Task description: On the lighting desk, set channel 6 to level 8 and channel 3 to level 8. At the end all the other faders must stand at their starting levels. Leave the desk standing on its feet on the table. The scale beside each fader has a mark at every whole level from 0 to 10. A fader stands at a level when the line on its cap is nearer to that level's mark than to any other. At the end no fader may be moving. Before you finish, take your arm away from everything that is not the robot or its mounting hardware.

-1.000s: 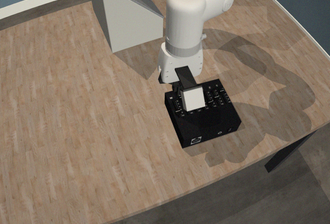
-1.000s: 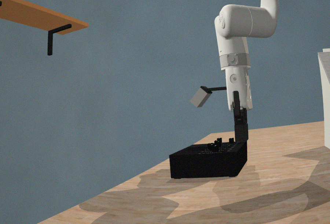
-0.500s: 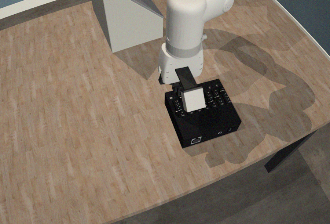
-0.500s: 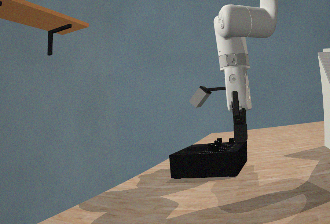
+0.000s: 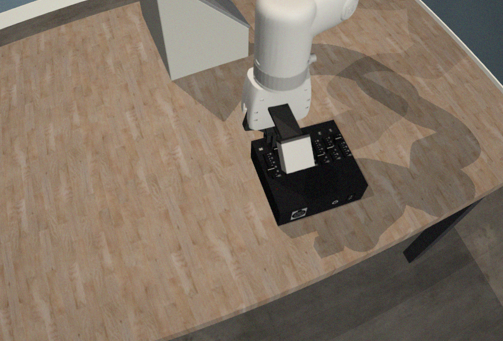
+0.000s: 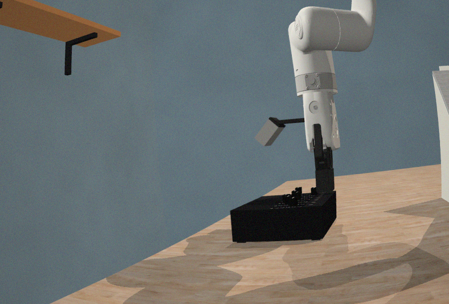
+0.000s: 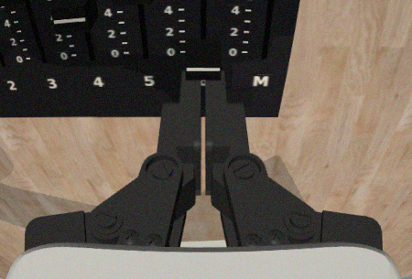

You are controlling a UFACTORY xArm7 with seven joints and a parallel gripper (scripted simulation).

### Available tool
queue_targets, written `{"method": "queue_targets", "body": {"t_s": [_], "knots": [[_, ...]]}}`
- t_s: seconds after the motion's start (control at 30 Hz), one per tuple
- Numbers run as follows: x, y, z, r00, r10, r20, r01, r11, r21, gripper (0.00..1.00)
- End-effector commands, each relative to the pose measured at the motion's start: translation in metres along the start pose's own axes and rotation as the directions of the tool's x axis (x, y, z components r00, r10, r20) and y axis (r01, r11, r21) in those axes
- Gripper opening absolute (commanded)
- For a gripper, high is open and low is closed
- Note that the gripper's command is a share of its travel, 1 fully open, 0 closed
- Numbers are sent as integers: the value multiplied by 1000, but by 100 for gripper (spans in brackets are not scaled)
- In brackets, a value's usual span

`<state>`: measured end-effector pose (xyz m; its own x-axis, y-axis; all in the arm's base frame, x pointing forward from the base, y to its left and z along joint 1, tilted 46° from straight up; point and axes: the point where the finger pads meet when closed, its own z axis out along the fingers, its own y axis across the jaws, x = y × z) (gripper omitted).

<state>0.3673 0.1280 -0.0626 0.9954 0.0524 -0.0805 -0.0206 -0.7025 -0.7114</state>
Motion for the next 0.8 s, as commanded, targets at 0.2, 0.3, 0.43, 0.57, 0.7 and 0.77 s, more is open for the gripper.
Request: {"method": "queue_targets", "body": {"t_s": [0.2,0.3,0.43,0.57,0.7,0.77], "knots": [[6,1,-1,1000,0,-4,0,1000,-2,0],[8,1,-1,1000,0,-4,0,1000,-2,0],[10,1,-1,1000,0,-4,0,1000,-2,0],[12,1,-1,1000,0,-4,0,1000,-2,0],[14,1,-1,1000,0,-4,0,1000,-2,0],[15,1,-1,1000,0,-4,0,1000,-2,0]]}}
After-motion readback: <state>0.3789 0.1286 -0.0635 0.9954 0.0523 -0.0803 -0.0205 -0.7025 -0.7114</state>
